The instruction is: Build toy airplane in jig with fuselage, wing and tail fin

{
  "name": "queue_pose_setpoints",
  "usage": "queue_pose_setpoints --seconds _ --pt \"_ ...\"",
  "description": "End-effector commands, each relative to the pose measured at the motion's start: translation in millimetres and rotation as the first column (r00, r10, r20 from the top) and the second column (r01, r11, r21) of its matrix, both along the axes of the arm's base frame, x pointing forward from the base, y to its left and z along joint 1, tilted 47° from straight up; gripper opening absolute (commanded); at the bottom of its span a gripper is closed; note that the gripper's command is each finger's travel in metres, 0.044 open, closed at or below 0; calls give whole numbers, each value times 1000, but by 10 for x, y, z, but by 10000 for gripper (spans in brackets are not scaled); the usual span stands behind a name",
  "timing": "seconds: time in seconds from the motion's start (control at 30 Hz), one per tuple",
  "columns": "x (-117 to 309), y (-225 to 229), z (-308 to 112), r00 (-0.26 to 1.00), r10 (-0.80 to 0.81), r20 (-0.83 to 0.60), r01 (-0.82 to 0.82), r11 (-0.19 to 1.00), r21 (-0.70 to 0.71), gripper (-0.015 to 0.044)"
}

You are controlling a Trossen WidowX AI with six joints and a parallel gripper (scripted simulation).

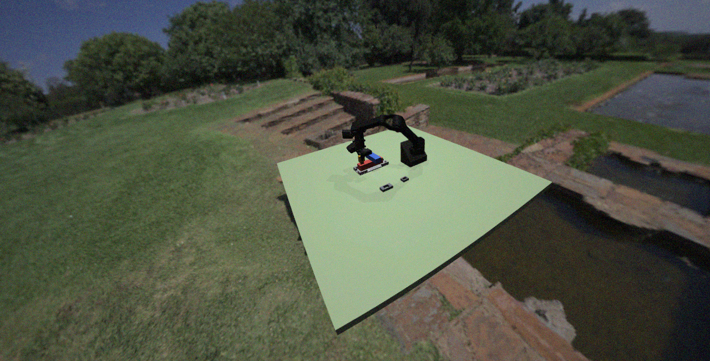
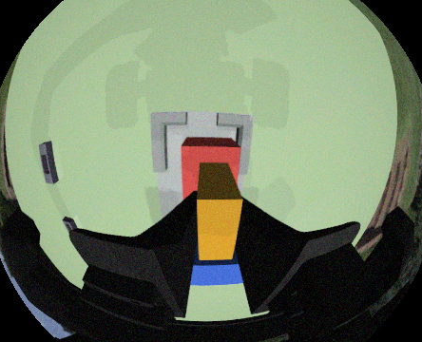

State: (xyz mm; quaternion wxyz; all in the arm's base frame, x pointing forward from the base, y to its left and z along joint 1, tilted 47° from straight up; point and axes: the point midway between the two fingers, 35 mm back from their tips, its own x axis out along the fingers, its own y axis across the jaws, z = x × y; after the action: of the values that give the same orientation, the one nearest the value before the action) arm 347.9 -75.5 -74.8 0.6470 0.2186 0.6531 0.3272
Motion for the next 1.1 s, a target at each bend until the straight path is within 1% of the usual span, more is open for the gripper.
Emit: queue_pose_setpoints --seconds 0.0,0.17,0.33,0.37,0.5,0.83,1.07 --pt "-17 46 -40 1000 -5 -6 5 1000 4 65" --pt "-22 74 -66 1000 -5 -6 5 1000 5 65" --pt "-12 61 -54 1000 1 -1 -1 1000 1 31" --pt "-12 61 -54 1000 1 -1 -1 1000 1 5" --pt "-12 61 -54 1000 1 -1 -1 1000 1 0" --pt "-12 61 -54 1000 1 -1 -1 1000 1 260" --pt "5 -1 -2 1000 1 -2 -1 1000 1 260"
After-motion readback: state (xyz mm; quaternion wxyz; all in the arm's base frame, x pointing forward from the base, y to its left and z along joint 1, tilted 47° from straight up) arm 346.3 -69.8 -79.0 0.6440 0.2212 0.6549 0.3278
